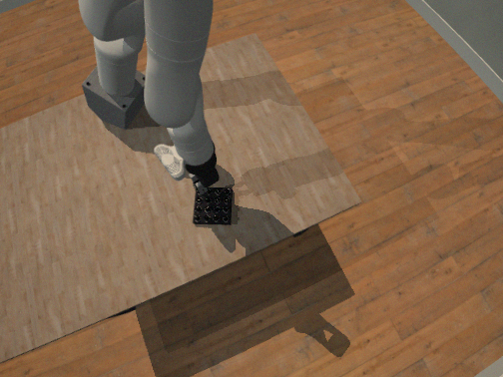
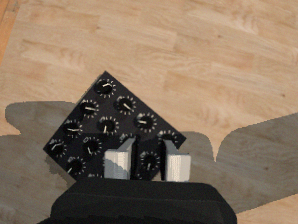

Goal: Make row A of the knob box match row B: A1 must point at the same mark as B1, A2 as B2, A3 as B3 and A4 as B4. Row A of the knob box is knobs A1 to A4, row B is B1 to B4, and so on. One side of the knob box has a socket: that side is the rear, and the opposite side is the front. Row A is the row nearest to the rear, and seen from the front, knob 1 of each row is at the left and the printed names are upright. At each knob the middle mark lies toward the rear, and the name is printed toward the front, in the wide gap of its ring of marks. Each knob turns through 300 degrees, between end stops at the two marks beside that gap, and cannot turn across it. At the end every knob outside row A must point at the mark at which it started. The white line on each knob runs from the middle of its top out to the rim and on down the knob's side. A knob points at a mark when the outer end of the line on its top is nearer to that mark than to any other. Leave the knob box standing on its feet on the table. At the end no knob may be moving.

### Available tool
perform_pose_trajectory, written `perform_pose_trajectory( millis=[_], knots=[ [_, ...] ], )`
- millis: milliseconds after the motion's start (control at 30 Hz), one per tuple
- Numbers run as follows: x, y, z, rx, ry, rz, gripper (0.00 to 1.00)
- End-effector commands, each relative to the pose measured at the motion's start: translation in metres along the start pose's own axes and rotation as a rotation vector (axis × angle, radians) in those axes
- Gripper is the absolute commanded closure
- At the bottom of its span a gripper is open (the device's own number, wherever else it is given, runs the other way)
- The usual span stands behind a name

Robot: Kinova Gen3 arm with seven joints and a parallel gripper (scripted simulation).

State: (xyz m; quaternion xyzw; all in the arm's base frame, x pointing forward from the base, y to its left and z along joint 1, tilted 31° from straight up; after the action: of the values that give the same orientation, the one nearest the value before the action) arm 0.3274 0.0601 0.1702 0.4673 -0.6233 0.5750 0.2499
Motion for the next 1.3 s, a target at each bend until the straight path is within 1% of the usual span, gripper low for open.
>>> perform_pose_trajectory(
  millis=[0, 200, 267, 433, 567, 700, 1267],
  knots=[
    [0.004, -0.005, 0.004, -0.154, -0.012, -0.025, 0.54],
    [0.008, -0.004, 0.000, -0.399, -0.017, -0.030, 0.54],
    [0.008, -0.004, 0.000, -0.399, -0.017, -0.030, 0.54],
    [0.011, -0.004, -0.006, -0.584, -0.024, -0.037, 0.54],
    [0.013, -0.004, -0.008, -0.664, -0.028, -0.040, 0.54],
    [0.013, -0.004, -0.009, -0.690, -0.029, -0.041, 0.54],
    [0.013, -0.004, -0.009, -0.692, -0.030, -0.041, 0.54]
  ],
)
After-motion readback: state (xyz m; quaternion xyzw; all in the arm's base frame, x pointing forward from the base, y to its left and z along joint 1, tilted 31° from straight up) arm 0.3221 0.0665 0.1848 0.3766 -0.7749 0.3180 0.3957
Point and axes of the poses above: the point where the finger pads meet when closed, its own x axis back along the fingers, its own y axis across the jaws, z = x × y, the point moved 8 cm from there along x, back along the fingers, and after that the axes turned 2 degrees about x, right-handed, at the moved point
